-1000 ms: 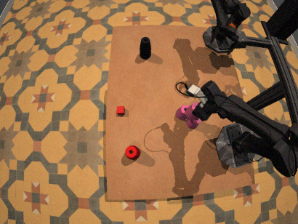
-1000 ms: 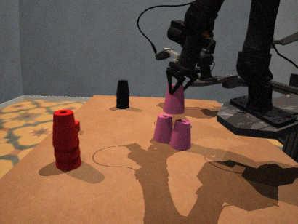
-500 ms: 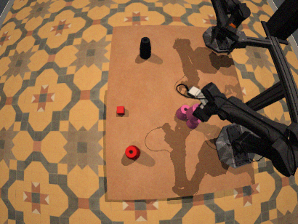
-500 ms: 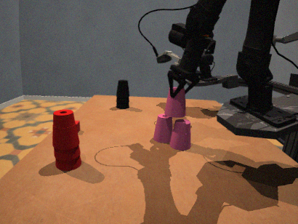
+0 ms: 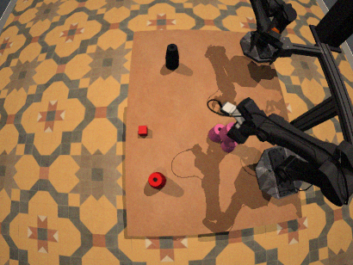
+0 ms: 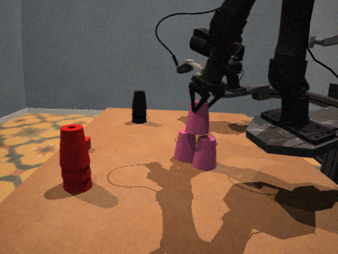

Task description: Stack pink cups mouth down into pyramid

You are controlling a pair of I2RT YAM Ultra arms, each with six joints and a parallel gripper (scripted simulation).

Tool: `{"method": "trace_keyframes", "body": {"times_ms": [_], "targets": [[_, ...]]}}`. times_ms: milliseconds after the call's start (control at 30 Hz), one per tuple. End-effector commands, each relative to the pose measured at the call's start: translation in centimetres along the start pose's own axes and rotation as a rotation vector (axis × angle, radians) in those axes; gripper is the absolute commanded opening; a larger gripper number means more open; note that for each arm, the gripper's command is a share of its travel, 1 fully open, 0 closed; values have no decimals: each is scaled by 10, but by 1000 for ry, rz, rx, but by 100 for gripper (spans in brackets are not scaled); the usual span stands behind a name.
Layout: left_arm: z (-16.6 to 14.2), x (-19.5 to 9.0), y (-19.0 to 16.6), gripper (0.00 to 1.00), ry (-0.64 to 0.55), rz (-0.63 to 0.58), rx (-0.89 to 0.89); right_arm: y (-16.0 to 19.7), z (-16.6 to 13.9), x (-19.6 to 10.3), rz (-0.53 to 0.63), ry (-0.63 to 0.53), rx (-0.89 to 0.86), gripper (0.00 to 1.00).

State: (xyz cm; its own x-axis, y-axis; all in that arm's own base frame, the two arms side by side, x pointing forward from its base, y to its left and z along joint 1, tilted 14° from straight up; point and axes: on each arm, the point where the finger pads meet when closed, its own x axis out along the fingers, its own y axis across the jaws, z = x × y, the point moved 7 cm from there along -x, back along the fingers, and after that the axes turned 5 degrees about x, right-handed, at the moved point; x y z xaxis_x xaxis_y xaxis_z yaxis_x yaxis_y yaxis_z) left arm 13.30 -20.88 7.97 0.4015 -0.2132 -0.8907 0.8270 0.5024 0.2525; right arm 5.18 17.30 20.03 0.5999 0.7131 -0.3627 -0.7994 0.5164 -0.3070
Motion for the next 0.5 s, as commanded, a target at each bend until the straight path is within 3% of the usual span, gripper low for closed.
{"method": "trace_keyframes", "body": {"times_ms": [0, 467], "targets": [[5, 3, 0, 0, -28, -6, -5, -2, 9, -4, -1, -43, 26, 100], [-1, 8, 0, 0, -24, -7, -4, -2, 9, -4, -1, -43, 26, 100]]}}
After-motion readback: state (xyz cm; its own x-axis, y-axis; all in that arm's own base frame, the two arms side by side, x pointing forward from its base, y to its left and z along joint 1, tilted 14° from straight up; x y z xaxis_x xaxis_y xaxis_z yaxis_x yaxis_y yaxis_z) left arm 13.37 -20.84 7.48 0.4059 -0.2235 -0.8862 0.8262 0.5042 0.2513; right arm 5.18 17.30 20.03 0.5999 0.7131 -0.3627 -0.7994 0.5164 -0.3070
